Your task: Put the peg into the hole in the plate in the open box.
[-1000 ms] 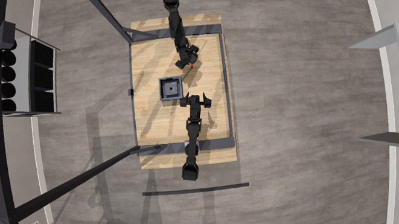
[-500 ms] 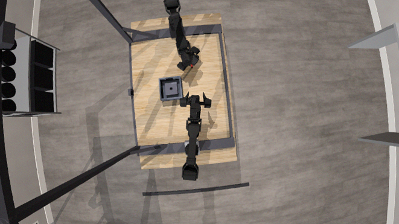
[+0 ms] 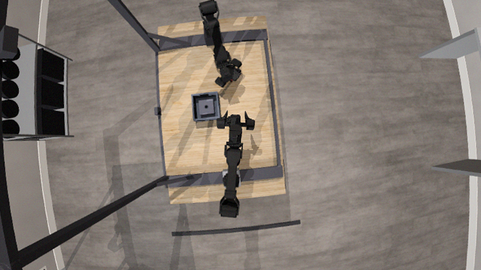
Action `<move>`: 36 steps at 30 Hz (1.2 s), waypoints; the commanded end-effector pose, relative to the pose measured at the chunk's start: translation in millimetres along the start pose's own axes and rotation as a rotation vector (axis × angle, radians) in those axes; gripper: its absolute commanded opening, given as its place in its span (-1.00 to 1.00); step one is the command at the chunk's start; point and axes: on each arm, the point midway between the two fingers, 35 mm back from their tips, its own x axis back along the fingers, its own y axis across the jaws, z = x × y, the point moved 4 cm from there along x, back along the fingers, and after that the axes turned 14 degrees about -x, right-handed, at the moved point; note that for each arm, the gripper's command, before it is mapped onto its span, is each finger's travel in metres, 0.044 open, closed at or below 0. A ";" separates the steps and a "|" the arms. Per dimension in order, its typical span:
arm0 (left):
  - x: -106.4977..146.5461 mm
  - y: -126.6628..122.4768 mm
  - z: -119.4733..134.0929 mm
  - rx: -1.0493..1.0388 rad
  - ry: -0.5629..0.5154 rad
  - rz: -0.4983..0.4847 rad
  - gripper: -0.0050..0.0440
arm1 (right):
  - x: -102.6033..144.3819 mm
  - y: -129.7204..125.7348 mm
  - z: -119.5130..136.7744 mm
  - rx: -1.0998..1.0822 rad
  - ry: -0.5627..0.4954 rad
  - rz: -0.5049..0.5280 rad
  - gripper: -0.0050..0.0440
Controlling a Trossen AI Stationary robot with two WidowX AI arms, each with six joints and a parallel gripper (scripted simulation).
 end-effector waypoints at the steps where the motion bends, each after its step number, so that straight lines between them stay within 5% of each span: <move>1: 1.5 -1.1 -3.4 0.001 -0.013 0.011 -0.27 | 2.7 0.9 -4.9 -0.001 -0.017 -0.004 1.00; 21: 4.8 -1.3 -6.6 0.005 -0.027 0.012 -0.80 | 2.7 0.9 -4.9 -0.001 -0.017 -0.004 1.00; 30: 45.6 1.7 -23.3 0.009 -0.044 0.021 -0.68 | 2.7 0.9 -4.9 -0.001 -0.017 -0.004 1.00; 36: 43.9 -2.2 -25.6 0.010 -0.037 0.017 -0.68 | 3.8 0.5 -1.0 -0.001 -0.010 -0.005 1.00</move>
